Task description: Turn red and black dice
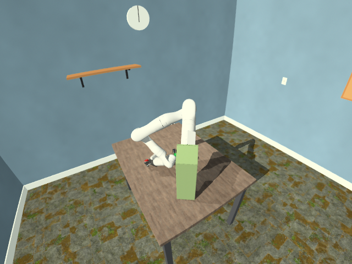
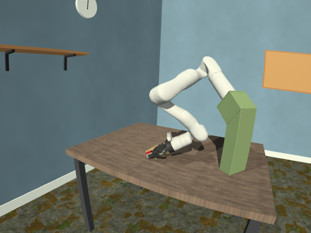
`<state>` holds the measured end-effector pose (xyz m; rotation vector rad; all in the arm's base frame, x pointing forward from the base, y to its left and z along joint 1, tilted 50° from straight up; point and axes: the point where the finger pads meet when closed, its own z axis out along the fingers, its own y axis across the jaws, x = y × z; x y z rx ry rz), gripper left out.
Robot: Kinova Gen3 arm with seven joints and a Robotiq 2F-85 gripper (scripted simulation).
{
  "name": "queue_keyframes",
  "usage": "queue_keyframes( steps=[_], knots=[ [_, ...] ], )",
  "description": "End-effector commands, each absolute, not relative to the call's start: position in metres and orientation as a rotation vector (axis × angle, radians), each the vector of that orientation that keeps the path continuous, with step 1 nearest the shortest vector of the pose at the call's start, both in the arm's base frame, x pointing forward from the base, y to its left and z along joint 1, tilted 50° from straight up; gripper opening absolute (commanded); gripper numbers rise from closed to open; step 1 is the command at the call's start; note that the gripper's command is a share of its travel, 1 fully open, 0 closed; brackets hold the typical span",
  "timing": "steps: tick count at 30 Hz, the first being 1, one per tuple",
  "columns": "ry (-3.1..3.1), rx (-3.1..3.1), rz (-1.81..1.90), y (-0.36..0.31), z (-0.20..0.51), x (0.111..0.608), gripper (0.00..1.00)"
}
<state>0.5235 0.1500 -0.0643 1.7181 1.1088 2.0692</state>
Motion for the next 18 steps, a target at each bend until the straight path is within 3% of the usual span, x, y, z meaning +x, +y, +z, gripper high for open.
queue_keyframes(
  steps=[1, 18],
  knots=[
    [1.109, 1.718, 2.071, 0.1502, -0.0646, 0.5240, 0.26],
    [1.109, 1.718, 2.071, 0.1473, -0.0700, 0.5297, 0.26]
  ],
)
